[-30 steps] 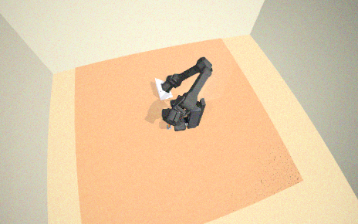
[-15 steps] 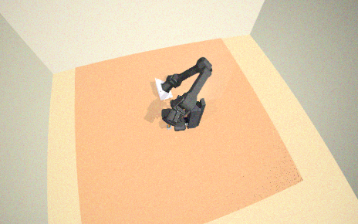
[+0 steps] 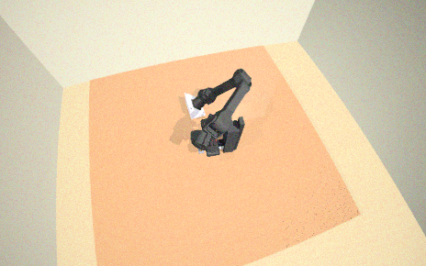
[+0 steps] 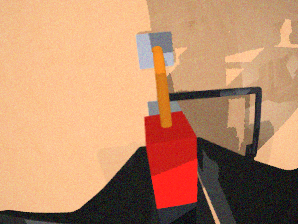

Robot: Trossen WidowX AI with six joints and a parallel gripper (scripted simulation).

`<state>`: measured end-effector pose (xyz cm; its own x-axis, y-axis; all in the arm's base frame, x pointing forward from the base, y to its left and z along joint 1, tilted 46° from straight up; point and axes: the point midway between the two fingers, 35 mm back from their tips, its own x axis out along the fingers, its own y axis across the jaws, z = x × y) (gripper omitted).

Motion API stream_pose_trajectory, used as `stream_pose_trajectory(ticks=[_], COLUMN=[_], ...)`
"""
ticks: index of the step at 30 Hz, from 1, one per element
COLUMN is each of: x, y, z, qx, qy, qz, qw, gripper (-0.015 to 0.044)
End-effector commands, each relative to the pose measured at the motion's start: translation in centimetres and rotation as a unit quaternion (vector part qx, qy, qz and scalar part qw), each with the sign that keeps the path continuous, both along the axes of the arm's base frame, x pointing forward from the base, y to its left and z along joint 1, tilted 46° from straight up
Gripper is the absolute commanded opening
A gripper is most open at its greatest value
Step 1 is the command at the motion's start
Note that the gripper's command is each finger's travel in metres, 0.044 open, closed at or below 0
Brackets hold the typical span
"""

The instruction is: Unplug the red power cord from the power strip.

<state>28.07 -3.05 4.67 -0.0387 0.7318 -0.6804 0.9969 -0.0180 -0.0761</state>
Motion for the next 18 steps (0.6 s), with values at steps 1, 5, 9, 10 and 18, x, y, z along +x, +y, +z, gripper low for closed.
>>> stream_pose_trajectory(ticks=[1, 5, 9, 10, 18], x=[-0.3, -0.4, -0.6, -0.6, -0.6], y=[-2.4, -2.9, -3.4, -3.5, -3.3], z=[-1.8, -2.2, -2.6, -2.7, -2.4], qx=[-0.022, -0.022, -0.023, -0.023, -0.020], qy=[0.009, 0.009, 0.009, 0.009, 0.009], qz=[-0.008, -0.008, -0.009, -0.009, -0.008], qw=[1.000, 1.000, 1.000, 1.000, 1.000], gripper=[0.0000, 0.0000, 0.0000, 0.0000, 0.0158])
